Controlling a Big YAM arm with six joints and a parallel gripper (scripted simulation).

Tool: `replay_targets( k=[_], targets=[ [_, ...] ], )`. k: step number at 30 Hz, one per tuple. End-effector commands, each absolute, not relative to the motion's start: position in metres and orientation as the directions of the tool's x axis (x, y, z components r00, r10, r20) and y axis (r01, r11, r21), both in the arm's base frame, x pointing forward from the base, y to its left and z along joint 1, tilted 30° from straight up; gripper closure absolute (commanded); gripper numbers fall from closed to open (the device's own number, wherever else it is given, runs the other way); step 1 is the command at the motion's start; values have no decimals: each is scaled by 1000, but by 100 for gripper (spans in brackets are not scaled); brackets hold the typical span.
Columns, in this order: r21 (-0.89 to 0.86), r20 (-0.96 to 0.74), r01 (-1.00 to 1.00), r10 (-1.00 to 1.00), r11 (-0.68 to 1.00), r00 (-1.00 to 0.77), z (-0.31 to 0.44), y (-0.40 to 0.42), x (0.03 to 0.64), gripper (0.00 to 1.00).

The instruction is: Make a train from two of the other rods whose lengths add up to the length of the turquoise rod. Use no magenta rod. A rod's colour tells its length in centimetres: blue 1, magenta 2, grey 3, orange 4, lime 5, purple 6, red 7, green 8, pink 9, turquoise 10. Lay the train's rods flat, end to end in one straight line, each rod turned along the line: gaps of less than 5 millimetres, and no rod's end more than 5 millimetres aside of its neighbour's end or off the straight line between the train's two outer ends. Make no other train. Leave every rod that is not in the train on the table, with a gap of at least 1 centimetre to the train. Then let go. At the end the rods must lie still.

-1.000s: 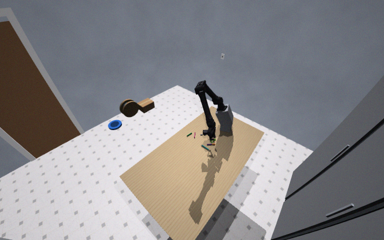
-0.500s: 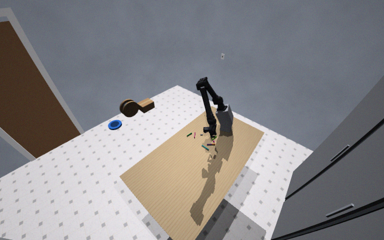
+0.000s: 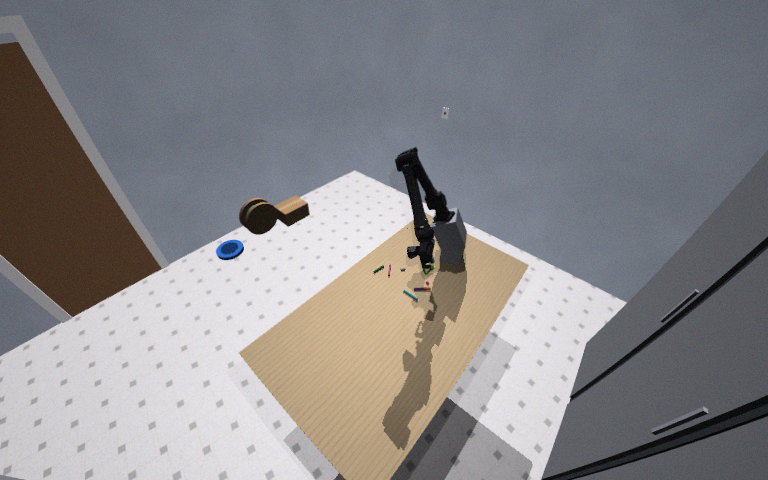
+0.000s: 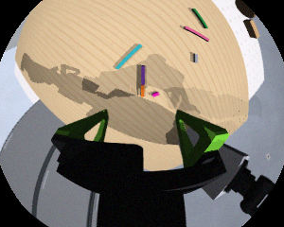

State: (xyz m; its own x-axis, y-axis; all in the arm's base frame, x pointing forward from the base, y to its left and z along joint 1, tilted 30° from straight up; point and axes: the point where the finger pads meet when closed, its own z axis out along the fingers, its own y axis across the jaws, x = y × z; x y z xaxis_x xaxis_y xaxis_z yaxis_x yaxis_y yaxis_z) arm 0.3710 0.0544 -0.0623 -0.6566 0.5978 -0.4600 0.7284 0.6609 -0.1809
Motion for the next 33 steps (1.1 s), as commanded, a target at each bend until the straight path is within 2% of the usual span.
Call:
replay_targets(
  k=[1,33],
  targets=[
    [-176,-465,744,612,644,-639,-62,55,377,0],
    [-159,-472,745,612,648,-634,-59,57,381,0]
  ],
)
